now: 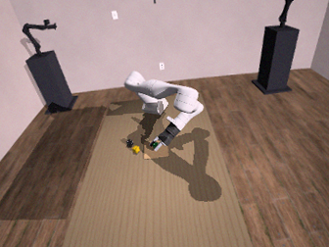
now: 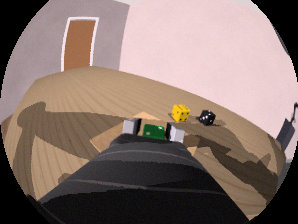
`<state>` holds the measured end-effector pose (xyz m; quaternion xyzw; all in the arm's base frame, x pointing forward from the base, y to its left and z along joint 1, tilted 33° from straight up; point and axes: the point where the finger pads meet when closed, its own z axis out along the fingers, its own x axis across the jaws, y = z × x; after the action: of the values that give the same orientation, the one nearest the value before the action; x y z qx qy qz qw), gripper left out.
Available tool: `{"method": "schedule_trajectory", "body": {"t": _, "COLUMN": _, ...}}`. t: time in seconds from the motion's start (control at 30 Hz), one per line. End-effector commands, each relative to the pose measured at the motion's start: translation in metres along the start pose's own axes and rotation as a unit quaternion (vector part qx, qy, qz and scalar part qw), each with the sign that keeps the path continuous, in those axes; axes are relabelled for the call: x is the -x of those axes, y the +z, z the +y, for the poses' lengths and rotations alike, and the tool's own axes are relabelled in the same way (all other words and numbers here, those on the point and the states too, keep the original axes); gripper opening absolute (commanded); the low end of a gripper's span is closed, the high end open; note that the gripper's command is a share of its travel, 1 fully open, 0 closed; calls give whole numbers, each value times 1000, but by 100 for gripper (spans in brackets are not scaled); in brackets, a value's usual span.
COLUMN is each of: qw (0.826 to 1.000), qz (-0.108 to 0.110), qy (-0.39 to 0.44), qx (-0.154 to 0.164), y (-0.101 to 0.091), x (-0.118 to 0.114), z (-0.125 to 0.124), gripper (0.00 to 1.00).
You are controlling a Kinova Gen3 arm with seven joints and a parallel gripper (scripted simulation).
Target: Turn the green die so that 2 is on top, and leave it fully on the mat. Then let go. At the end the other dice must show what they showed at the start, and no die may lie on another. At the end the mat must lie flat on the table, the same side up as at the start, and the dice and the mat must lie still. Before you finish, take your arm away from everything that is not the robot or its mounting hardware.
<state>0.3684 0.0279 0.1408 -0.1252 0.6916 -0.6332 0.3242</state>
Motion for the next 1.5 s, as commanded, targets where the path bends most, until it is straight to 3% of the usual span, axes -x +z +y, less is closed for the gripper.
{"method": "schedule_trajectory", "body": {"t": 0.0, "qw": 1000, "qz": 0, "qy": 0, "qx": 0, "y": 0, "x": 0, "z": 0, "gripper": 87}}
{"method": "schedule_trajectory", "body": {"t": 0.53, "qw": 1000, "qz": 0, "qy": 0, "qx": 0, "y": -2, "x": 0, "z": 0, "gripper": 87}}
{"method": "schedule_trajectory", "body": {"t": 1.03, "qw": 1000, "qz": 0, "qy": 0, "qx": 0, "y": -47, "x": 0, "z": 0, "gripper": 87}}
{"method": "schedule_trajectory", "body": {"t": 1.47, "qw": 1000, "qz": 4, "qy": -1, "qx": 3, "y": -49, "x": -1, "z": -1, "gripper": 87}}
